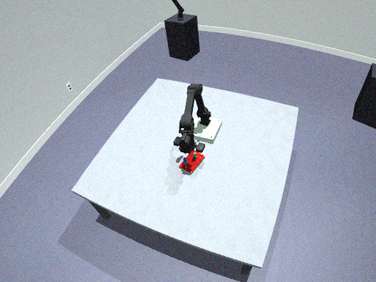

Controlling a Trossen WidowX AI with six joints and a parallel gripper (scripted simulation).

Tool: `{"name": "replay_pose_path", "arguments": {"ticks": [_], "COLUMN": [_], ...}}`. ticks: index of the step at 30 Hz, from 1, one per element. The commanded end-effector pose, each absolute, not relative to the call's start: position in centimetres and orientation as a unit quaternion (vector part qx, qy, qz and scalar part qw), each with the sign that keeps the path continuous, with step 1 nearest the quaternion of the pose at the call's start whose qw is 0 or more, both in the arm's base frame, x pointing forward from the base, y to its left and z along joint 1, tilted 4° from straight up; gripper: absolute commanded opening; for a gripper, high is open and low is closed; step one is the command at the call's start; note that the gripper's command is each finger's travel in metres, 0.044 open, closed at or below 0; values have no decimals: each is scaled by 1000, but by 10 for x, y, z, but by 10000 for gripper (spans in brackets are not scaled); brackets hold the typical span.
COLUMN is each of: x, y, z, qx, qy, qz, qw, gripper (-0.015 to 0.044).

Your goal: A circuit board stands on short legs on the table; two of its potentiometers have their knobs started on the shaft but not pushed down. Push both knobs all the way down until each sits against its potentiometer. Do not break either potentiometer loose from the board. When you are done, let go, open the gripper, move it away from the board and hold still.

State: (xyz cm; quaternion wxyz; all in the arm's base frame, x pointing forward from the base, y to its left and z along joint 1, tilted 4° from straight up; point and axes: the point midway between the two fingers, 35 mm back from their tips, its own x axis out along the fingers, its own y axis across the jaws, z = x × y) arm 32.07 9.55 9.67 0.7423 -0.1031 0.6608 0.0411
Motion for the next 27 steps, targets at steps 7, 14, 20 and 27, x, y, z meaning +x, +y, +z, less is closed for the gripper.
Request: {"name": "replay_pose_path", "arguments": {"ticks": [7, 14, 20, 27], "x": [326, 330, 333, 337], "y": [95, 94, 93, 91], "z": [99, 102, 105, 108], "qx": [-224, -307, -375, -448], "qy": [650, 628, 601, 562], "qz": [153, 232, 298, 370], "qw": [710, 677, 640, 589], "gripper": [0, 0, 0, 0]}}
